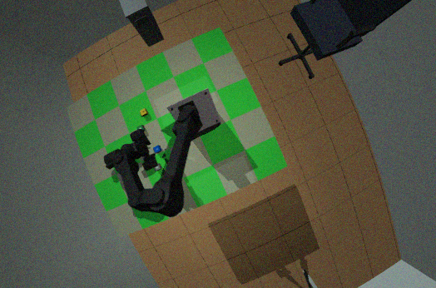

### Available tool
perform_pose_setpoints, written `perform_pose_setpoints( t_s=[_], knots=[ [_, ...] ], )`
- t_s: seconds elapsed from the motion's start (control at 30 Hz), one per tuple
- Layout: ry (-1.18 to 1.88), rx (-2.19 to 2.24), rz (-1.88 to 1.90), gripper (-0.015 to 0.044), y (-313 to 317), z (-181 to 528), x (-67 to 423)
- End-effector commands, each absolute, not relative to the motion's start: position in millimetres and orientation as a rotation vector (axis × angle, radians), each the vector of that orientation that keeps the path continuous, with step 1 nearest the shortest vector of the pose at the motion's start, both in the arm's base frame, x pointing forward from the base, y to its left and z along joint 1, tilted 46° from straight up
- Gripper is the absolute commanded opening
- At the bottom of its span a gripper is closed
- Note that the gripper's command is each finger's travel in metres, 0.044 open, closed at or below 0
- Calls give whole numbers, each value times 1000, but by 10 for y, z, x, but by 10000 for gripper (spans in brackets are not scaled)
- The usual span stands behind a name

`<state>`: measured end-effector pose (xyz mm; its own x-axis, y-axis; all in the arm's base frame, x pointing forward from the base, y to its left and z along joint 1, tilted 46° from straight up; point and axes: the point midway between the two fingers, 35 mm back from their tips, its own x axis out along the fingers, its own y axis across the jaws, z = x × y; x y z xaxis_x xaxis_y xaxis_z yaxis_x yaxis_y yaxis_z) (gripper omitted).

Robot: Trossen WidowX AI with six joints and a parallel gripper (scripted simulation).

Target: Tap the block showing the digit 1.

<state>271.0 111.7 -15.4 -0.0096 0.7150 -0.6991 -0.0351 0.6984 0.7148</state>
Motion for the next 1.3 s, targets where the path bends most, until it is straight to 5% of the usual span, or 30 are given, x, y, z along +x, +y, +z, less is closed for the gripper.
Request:
perform_pose_setpoints(
  t_s=[0.0, 0.07, 1.27],
  knots=[
    [1469, 604, 649, 59, 1153, -189, 2706],
    [1469, 604, 649, 20, 1153, -189, 2706],
    [1466, 603, 649, 20, 1217, -250, 2718]
  ],
)
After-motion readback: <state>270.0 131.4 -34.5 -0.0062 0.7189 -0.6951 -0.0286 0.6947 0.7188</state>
